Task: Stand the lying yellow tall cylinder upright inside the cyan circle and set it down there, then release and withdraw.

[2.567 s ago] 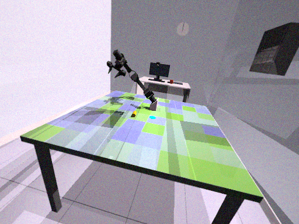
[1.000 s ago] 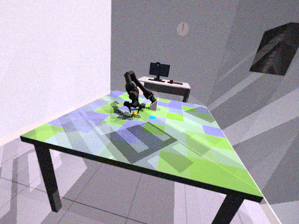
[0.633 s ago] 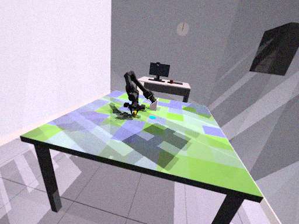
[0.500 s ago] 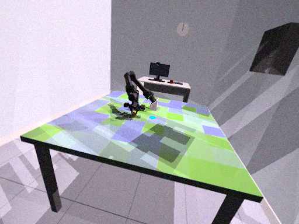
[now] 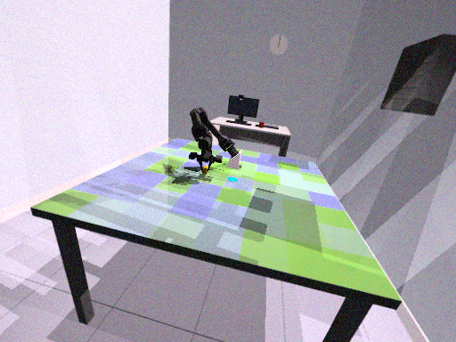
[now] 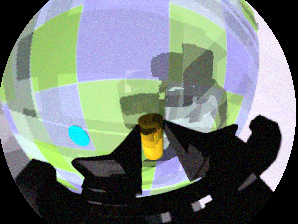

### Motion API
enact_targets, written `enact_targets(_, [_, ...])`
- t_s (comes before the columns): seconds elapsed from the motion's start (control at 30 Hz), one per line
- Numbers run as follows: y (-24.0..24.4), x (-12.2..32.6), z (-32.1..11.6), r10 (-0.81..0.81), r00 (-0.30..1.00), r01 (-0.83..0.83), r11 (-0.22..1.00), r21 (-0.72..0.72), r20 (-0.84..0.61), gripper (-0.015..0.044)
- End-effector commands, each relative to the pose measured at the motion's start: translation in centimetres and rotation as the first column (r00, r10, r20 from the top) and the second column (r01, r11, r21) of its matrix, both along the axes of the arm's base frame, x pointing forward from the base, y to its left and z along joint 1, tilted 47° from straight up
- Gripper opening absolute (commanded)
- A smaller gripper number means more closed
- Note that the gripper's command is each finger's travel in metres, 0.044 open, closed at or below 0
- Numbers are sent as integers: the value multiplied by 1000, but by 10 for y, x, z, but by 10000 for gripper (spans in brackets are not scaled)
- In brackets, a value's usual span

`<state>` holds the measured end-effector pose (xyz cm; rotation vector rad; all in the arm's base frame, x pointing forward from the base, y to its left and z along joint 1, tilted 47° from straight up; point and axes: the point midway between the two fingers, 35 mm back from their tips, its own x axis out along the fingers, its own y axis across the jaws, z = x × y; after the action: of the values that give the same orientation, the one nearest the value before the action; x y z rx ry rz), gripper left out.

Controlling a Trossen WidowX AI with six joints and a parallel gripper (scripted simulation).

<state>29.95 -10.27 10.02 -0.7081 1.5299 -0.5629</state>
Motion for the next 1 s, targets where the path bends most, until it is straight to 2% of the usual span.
enact_targets(0.0, [11,2,10,-2,1000,2,1000,5,5,105])
enact_targets(0.67, [56,-2,54,-3,1000,3,1000,0,2,105])
enact_targets(0.97, [69,-2,47,55,997,-55,998,9,-54,105])
